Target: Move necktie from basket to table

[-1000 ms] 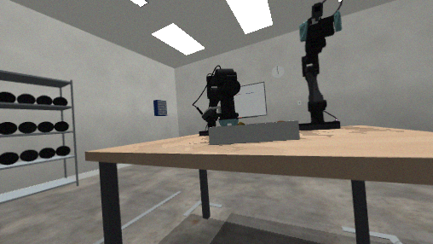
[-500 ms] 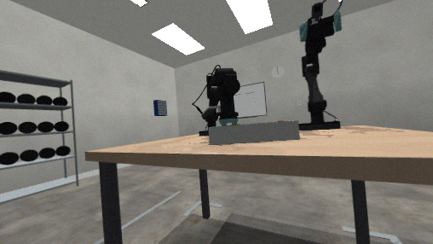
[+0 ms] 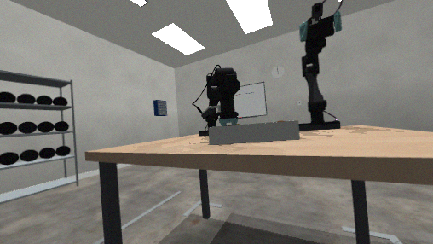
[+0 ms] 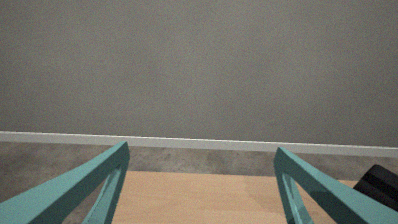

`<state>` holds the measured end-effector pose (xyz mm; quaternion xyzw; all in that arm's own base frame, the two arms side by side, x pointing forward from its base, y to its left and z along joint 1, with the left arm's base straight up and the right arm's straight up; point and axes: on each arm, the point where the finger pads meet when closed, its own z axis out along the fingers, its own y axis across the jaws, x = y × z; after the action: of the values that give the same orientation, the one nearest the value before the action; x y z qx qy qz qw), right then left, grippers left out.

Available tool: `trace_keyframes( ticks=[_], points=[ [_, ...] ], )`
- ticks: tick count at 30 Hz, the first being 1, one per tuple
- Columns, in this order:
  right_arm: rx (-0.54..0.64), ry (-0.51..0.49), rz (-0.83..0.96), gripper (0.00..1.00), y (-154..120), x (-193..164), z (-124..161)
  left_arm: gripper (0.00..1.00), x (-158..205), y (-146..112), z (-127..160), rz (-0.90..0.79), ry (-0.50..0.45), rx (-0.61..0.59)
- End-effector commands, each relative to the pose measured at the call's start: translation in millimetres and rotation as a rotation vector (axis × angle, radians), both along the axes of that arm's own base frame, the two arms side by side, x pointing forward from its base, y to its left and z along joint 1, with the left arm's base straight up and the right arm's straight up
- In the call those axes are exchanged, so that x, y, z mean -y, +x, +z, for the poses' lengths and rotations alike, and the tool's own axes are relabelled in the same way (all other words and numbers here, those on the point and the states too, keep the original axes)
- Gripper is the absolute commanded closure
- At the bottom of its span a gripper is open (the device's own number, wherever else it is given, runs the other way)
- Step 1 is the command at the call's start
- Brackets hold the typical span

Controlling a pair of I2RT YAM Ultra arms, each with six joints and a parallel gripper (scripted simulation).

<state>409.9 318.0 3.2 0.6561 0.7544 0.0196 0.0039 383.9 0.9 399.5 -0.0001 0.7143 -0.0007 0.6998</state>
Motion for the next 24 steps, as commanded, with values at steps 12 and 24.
trace_keyframes(
  ticks=[12, 24],
  points=[
    [-0.032, -0.024, -0.035, 0.96, -11, 4, 38, 0.00, 0, 0, 0, 0.000, 0.000, 0.000],
    [-0.032, -0.024, -0.035, 0.96, -11, 4, 56, 0.00, 0, 0, 0, 0.000, 0.000, 0.000]
  ],
)
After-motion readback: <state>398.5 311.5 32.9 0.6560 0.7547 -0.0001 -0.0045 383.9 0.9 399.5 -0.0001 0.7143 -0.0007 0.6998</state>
